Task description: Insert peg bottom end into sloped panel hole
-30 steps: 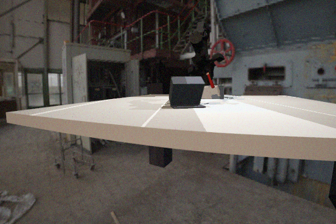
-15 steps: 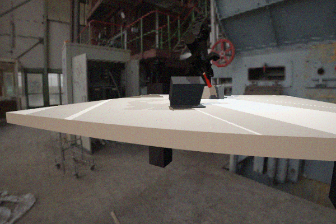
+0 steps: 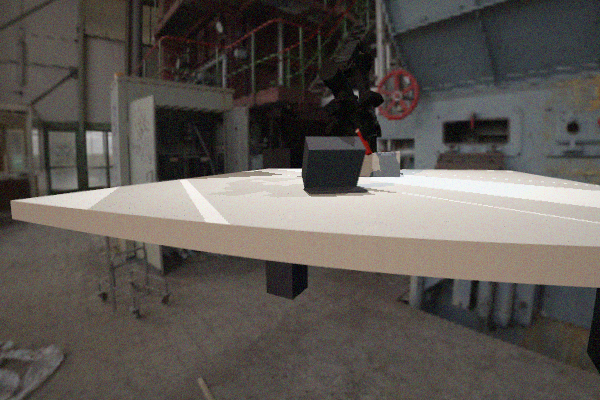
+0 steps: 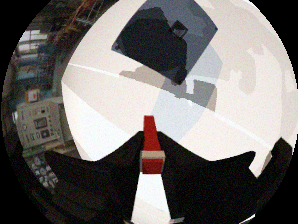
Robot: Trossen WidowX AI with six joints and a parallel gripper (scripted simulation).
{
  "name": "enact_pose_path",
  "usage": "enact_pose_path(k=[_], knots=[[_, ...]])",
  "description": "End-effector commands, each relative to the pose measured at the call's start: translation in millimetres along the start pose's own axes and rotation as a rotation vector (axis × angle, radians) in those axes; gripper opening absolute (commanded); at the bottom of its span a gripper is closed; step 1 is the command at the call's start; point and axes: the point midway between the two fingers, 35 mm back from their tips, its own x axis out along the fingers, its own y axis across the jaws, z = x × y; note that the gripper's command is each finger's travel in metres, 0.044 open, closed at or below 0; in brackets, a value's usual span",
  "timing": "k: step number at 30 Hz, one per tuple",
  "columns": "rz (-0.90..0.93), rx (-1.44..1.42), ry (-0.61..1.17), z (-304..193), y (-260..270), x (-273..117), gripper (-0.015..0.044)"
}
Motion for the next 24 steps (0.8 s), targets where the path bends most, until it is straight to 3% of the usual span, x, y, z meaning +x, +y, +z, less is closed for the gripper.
enact_pose_path(k=[1,24], knots=[[0.018,0.034,-0.008,2,-4,-1,0.0000],[0.113,0.156,-0.079,22,-22,-15,0.0000]])
